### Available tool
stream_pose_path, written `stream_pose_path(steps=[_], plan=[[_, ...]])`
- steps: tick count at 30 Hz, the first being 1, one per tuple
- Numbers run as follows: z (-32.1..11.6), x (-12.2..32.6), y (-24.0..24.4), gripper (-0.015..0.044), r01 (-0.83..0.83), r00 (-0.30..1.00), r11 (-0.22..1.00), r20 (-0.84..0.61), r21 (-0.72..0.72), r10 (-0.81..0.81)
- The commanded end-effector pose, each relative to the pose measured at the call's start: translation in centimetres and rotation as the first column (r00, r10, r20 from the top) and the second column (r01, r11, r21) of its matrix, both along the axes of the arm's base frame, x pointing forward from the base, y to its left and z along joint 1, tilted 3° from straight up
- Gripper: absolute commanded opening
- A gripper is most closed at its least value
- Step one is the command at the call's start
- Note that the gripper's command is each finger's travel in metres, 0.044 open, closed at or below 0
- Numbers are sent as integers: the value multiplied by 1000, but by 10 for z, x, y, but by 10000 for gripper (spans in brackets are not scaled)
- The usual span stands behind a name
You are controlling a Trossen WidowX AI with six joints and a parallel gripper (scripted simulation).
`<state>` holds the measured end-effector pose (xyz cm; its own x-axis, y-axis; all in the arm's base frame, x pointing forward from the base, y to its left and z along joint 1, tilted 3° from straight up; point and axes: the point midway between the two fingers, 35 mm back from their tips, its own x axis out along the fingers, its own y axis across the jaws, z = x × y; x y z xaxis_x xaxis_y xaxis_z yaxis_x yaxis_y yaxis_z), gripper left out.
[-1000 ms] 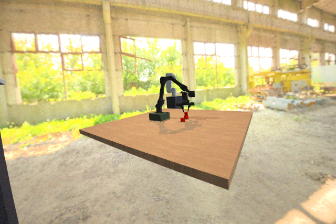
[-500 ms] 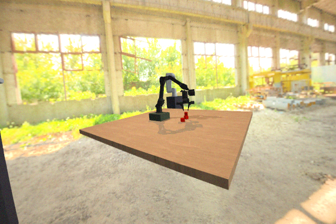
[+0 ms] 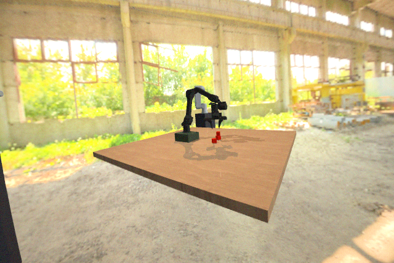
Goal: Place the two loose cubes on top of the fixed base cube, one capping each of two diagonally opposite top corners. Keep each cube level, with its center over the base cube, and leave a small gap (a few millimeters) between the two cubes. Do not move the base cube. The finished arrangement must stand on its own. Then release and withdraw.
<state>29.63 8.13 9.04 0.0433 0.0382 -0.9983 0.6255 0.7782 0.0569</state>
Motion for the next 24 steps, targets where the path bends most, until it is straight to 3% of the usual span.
stream_pose_path(steps=[1, 9, 16, 24], plan=[[14, 11, -34, 265, -91, 996, 996, 11, -3, 91], [16, 14, -45, 265, -120, 993, 993, 13, -6, 120], [-43, 17, -43, 265, -120, 993, 993, 13, -6, 120], [-56, 17, -42, 265, -120, 993, 993, 13, -6, 120]])
